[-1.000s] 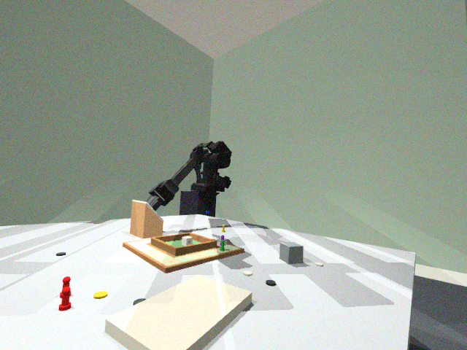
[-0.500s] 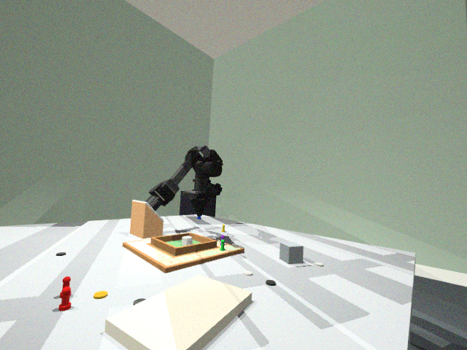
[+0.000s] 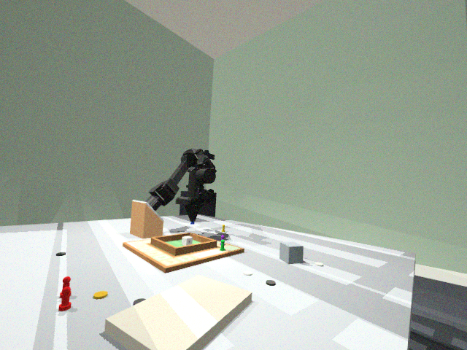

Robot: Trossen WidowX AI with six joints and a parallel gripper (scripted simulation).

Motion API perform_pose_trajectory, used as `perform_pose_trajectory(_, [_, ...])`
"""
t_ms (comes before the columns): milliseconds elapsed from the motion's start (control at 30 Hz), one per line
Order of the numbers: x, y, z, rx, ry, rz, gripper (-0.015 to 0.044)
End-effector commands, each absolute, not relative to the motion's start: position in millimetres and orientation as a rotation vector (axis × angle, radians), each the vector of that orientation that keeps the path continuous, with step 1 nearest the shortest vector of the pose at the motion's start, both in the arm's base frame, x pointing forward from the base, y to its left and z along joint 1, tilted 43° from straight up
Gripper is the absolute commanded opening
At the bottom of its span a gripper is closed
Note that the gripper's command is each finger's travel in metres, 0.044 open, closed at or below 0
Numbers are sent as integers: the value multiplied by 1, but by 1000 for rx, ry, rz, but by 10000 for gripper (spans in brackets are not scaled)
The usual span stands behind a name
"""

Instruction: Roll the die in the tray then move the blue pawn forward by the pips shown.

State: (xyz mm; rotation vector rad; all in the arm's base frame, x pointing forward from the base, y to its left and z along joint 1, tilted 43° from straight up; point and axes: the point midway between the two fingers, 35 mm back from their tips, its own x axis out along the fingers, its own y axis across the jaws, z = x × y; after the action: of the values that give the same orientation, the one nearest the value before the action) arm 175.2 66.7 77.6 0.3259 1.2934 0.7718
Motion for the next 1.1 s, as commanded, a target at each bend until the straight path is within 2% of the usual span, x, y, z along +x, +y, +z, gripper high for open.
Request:
perform_pose_trajectory(0, [174, 73, 72, 327, 1286, 774, 0])
perform_pose_trajectory(833, [176, 102, 42, 330, 1284, 777, 0])
perform_pose_trajectory(1067, [178, 98, 48, 320, 1274, 776, 184])
